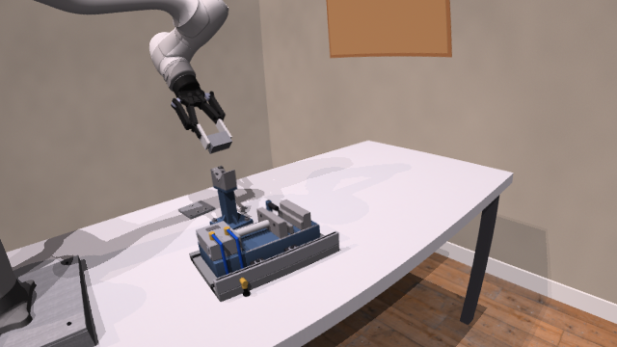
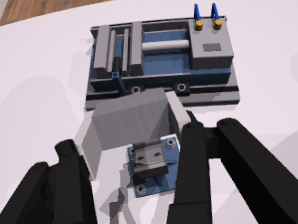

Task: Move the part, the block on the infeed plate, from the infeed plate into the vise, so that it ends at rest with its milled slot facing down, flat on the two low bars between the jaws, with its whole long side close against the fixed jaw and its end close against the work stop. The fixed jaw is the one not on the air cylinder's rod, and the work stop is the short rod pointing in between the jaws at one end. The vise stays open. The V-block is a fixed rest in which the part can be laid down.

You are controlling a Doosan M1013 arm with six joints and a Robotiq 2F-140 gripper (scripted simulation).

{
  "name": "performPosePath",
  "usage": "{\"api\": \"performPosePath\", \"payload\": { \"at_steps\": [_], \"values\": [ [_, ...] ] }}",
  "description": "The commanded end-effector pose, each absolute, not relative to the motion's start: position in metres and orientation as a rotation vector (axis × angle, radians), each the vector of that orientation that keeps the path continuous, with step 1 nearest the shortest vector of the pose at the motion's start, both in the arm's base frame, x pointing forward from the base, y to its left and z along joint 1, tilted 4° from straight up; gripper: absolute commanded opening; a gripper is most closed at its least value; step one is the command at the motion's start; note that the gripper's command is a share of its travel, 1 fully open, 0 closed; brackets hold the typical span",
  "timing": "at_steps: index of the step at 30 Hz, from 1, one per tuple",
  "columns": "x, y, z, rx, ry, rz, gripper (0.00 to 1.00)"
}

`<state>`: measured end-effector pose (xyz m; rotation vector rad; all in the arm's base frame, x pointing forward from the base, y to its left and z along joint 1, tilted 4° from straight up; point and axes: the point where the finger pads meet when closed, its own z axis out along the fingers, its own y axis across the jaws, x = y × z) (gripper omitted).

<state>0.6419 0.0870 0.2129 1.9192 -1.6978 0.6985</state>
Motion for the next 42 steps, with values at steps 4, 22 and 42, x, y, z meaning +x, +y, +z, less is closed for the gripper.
{"api": "performPosePath", "payload": {
  "at_steps": [4,22,42],
  "values": [
    [0.642,0.087,0.213,1.919,-1.698,0.699,0.00],
    [0.642,0.087,0.212,1.919,-1.698,0.699,0.00],
    [0.642,0.088,0.202,1.919,-1.698,0.699,0.00]
  ]
}}
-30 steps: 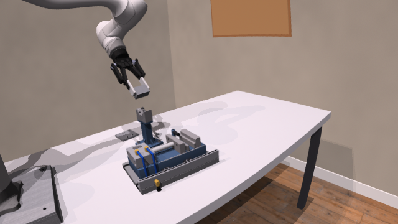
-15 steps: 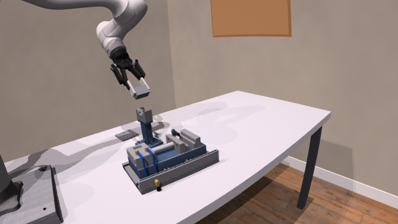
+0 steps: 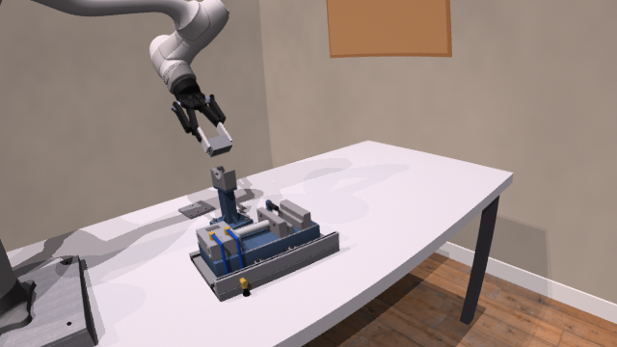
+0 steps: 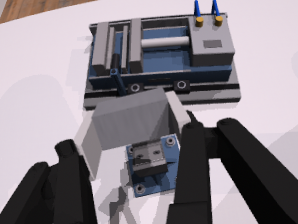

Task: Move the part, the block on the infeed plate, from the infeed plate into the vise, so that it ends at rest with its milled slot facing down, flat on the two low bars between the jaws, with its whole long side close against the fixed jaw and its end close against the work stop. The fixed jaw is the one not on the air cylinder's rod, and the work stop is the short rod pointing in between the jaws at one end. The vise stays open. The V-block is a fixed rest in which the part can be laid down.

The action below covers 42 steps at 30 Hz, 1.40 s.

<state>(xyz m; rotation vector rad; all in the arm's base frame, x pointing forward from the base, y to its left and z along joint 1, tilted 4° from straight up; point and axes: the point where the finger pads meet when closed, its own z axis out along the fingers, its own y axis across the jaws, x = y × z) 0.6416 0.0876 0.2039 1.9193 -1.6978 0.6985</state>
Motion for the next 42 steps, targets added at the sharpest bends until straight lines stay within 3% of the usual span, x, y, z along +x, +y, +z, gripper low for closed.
{"api": "performPosePath", "payload": {
  "at_steps": [1,42],
  "values": [
    [0.642,0.088,0.201,1.919,-1.698,0.699,0.00],
    [0.640,0.090,0.161,1.919,-1.698,0.699,0.00]
  ]
}}
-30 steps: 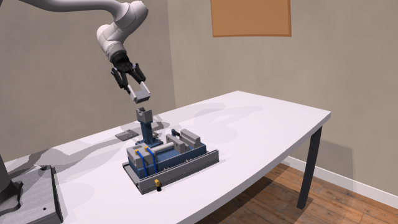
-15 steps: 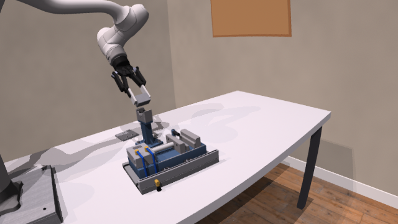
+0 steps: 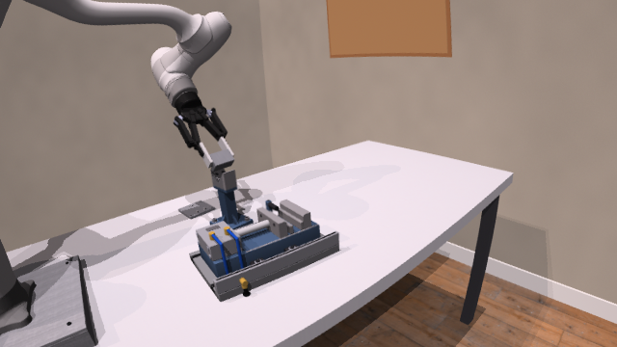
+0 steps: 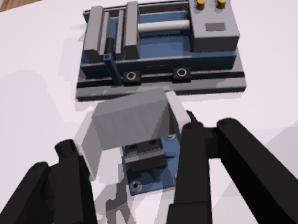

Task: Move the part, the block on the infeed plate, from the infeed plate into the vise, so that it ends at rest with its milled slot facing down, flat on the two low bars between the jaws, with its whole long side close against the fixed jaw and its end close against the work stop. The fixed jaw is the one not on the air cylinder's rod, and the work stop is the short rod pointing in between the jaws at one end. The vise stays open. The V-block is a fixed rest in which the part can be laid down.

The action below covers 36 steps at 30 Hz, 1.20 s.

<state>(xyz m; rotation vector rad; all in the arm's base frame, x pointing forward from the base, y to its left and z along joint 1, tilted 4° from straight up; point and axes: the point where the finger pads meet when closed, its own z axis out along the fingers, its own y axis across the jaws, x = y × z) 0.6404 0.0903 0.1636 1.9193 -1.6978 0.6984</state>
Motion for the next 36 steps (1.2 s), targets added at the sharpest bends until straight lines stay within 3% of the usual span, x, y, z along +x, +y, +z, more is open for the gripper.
{"api": "performPosePath", "payload": {
  "at_steps": [1,36],
  "values": [
    [0.640,0.090,0.160,1.919,-1.698,0.699,0.00],
    [0.640,0.092,0.139,1.919,-1.698,0.699,0.00]
  ]
}}
